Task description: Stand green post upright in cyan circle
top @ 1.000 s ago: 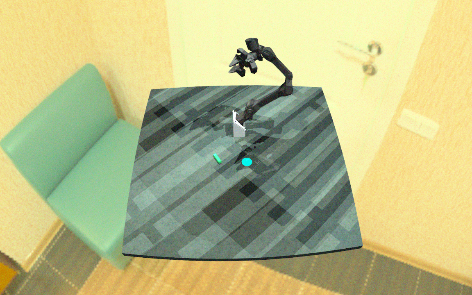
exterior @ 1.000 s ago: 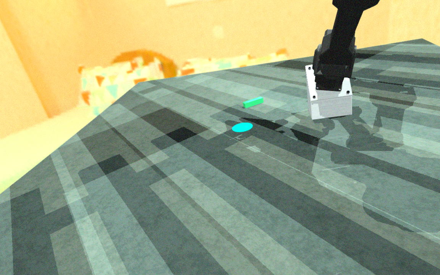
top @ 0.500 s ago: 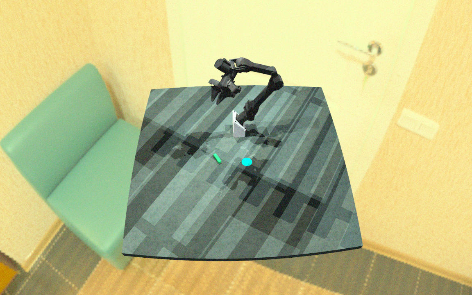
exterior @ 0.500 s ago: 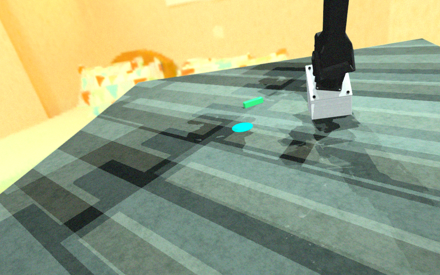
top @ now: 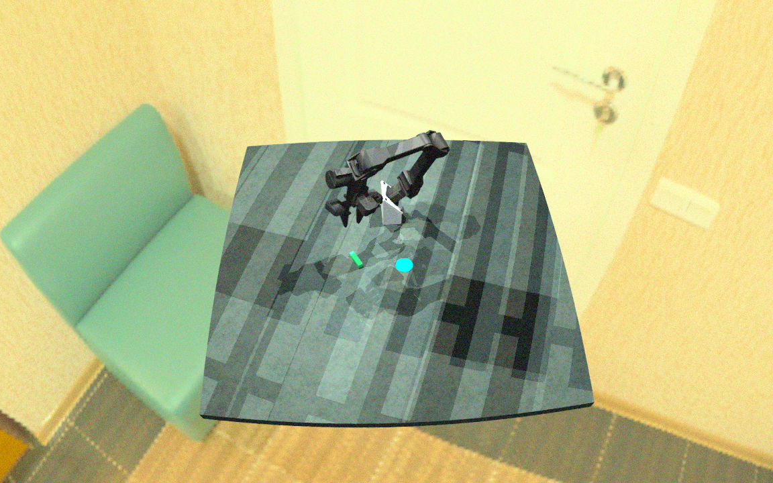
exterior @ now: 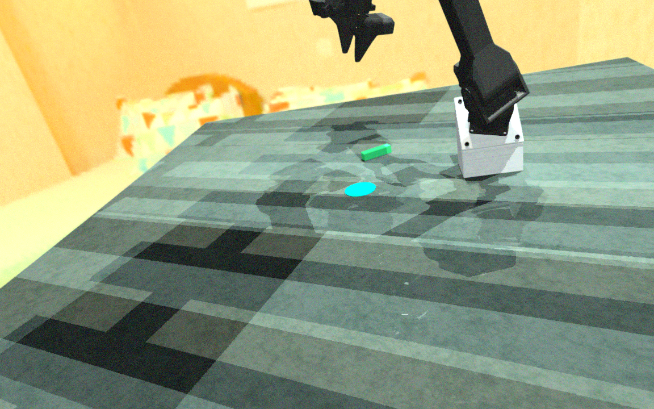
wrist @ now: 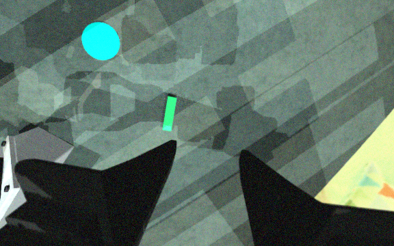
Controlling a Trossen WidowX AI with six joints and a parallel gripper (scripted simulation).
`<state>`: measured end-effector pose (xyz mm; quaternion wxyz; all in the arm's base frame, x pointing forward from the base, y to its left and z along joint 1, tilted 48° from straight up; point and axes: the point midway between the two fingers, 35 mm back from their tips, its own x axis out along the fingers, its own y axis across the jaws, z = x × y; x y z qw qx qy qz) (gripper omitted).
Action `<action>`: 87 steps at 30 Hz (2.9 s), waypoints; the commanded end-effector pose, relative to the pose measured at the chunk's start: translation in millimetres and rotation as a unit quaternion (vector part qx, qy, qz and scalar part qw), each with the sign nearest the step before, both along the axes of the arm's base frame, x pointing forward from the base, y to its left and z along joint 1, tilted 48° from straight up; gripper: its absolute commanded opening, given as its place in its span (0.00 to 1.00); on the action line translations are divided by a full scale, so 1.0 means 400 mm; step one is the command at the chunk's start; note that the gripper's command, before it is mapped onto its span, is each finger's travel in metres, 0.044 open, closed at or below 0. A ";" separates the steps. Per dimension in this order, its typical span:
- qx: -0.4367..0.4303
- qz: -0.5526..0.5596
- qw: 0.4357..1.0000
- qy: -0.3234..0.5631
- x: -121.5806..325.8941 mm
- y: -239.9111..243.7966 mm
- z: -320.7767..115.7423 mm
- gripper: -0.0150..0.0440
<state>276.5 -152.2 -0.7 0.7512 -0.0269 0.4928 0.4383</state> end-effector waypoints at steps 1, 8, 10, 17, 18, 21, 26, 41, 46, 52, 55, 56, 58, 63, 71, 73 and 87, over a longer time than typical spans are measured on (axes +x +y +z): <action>0.035 0.031 0.996 0.078 -0.011 0.098 -0.073 0.65; 0.054 0.062 0.986 0.145 -0.029 0.182 -0.130 0.65; 0.054 0.062 0.986 0.145 -0.029 0.182 -0.130 0.65; 0.053 0.061 0.986 0.144 -0.041 0.299 -0.251 0.65; 0.054 0.061 0.986 0.144 -0.048 0.321 -0.270 0.65; 0.056 0.062 0.986 0.144 -0.071 0.381 -0.320 0.65; 0.057 0.063 0.986 0.144 -0.078 0.395 -0.330 0.60; 0.056 0.062 0.986 0.144 -0.069 0.376 -0.316 0.29; 0.054 0.062 0.986 0.144 -0.058 0.349 -0.294 0.29; 0.053 0.061 0.986 0.144 -0.046 0.316 -0.266 0.29; 0.053 0.061 0.986 0.144 -0.041 0.299 -0.251 0.29; 0.053 0.061 0.986 0.144 -0.040 0.294 -0.246 0.29; 0.053 0.061 0.986 0.144 -0.037 0.283 -0.235 0.29; 0.053 0.061 0.986 0.144 -0.032 0.255 -0.209 0.29; 0.053 0.062 0.986 0.144 -0.028 0.211 -0.163 0.29; 0.054 0.062 0.986 0.145 -0.028 0.200 -0.151 0.29; 0.052 0.019 0.982 0.183 -0.022 0.208 -0.086 0.29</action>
